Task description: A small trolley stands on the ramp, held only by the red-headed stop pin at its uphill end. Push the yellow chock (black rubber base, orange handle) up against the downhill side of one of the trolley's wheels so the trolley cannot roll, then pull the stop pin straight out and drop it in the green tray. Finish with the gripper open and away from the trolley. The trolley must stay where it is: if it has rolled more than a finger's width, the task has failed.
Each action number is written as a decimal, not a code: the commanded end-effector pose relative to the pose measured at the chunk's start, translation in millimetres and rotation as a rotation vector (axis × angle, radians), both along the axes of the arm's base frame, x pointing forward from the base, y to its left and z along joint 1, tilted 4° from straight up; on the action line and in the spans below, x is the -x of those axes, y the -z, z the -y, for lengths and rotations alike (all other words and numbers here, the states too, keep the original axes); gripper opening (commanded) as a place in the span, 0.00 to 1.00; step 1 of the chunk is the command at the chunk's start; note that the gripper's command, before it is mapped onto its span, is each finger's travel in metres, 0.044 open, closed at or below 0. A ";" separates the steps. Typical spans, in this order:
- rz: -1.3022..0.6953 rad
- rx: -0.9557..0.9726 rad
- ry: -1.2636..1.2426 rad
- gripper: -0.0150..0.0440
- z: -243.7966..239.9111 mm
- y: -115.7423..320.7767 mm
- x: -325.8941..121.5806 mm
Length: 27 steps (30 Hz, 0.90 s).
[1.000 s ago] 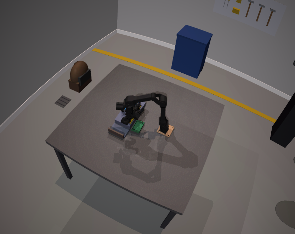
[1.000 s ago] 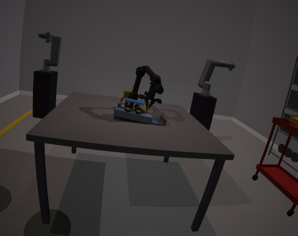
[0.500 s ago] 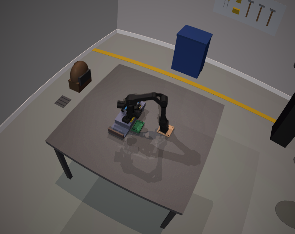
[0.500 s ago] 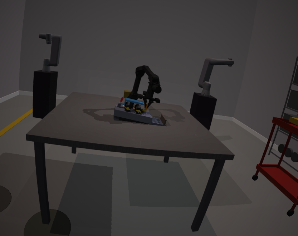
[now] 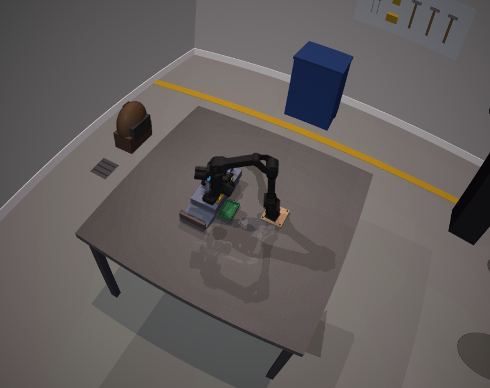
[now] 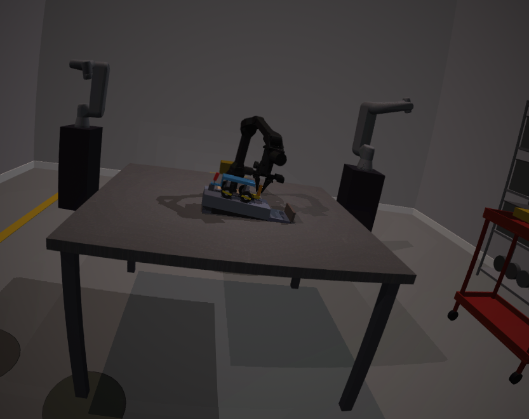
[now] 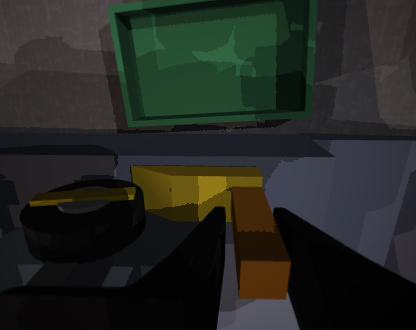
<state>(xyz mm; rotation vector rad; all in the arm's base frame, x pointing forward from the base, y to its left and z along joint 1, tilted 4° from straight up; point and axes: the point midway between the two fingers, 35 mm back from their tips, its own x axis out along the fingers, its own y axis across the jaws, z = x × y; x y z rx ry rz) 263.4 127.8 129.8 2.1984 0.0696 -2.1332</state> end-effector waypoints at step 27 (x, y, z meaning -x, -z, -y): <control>0.007 0.001 0.005 0.71 -1.1 -51.6 1.7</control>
